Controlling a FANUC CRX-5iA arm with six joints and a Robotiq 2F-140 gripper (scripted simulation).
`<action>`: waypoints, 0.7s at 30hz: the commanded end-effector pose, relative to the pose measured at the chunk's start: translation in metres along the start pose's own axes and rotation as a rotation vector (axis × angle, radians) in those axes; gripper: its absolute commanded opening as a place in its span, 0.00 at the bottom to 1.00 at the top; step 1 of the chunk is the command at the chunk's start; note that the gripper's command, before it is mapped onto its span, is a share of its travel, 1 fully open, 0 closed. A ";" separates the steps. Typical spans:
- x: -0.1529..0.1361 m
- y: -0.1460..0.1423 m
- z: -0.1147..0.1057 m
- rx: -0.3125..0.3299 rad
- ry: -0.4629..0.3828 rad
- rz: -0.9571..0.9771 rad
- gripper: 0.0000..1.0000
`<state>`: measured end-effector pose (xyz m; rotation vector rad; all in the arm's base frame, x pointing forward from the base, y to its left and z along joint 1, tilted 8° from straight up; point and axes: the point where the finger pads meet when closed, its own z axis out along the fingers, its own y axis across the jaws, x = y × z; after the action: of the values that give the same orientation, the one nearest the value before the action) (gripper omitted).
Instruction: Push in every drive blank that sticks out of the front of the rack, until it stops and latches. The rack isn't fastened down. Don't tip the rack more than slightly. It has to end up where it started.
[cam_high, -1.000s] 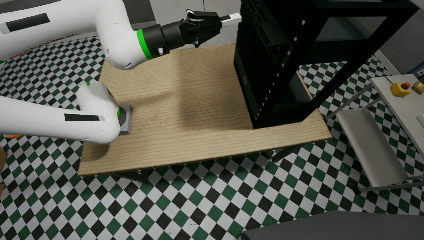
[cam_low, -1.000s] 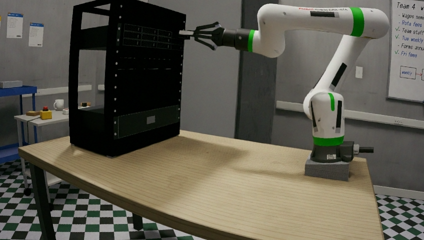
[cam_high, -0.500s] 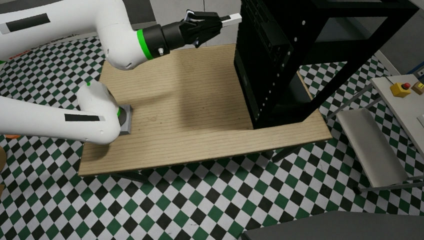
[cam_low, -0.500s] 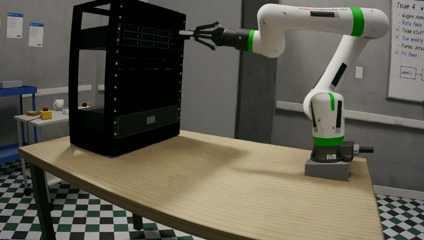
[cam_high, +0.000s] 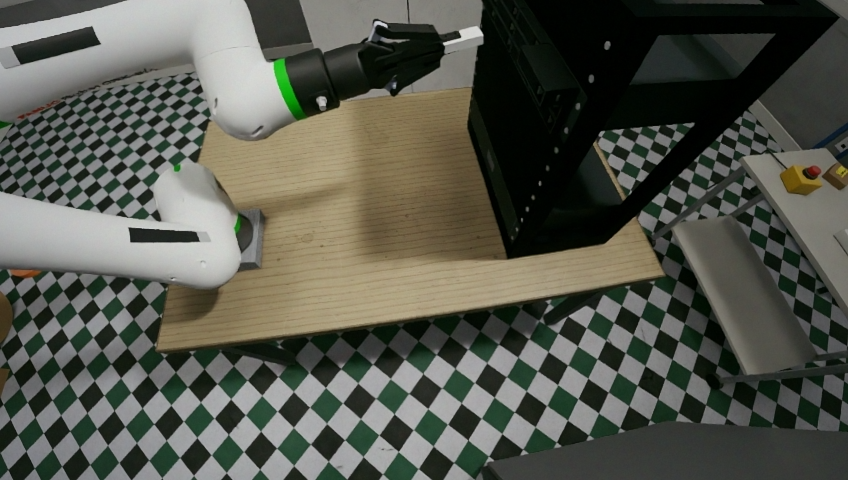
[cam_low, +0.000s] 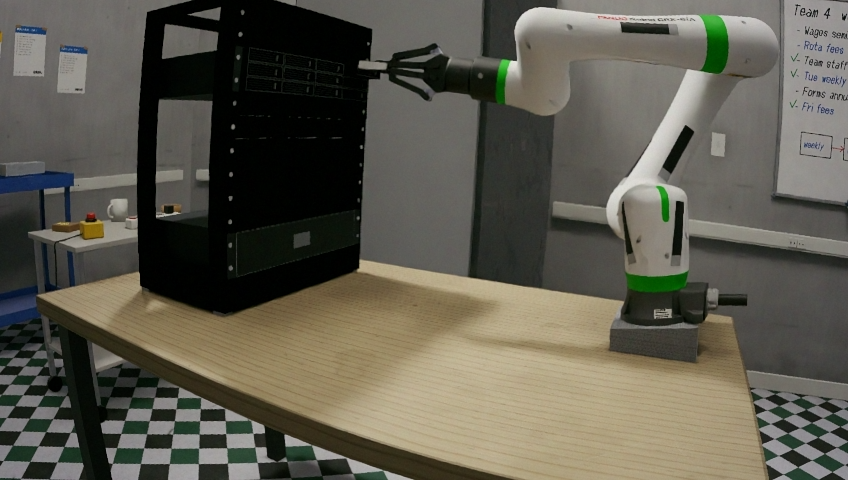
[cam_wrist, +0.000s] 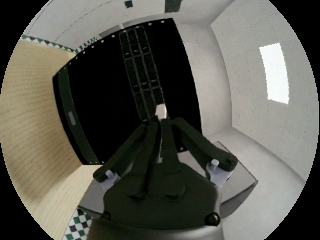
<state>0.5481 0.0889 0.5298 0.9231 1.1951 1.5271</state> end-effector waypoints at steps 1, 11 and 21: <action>0.001 0.001 0.000 0.094 -0.140 -0.032 0.10; -0.001 0.001 0.000 0.094 -0.140 -0.032 0.10; -0.028 -0.012 -0.006 0.094 -0.140 -0.032 0.10</action>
<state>0.5520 0.0688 0.5193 0.9518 1.1914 1.4909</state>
